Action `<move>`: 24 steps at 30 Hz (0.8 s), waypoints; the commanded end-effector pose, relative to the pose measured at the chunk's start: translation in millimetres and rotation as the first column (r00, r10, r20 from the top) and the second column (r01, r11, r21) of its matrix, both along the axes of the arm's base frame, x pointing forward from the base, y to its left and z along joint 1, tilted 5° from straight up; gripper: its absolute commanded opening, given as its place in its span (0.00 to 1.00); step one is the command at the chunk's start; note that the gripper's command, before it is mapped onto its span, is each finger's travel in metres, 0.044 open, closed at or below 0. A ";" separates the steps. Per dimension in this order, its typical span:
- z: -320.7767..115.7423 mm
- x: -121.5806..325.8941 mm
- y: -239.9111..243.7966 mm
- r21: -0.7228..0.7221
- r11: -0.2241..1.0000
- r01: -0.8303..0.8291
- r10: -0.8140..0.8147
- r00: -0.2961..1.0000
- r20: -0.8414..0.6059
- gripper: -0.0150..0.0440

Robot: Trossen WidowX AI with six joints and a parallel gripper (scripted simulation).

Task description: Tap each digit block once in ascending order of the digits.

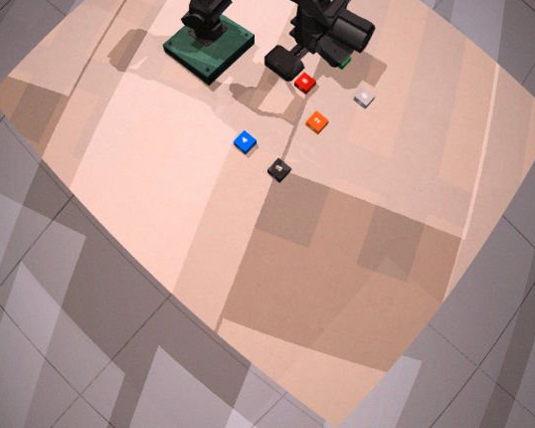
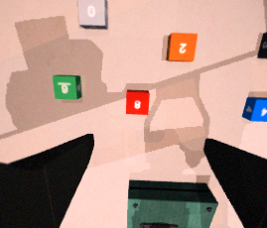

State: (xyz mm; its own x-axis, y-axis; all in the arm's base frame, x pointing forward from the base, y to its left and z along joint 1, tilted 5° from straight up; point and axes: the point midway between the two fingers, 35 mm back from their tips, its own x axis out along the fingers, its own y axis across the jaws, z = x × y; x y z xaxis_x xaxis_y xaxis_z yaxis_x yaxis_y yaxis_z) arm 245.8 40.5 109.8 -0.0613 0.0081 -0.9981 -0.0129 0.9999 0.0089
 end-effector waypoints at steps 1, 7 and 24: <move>0.0 0.6 2.7 0.003 1.000 0.006 -0.006 1.000 0.001 0.93; 1.7 20.2 84.4 0.011 1.000 0.005 -0.006 1.000 0.003 0.93; 1.0 20.9 109.3 0.013 1.000 0.005 -0.005 1.000 0.002 0.93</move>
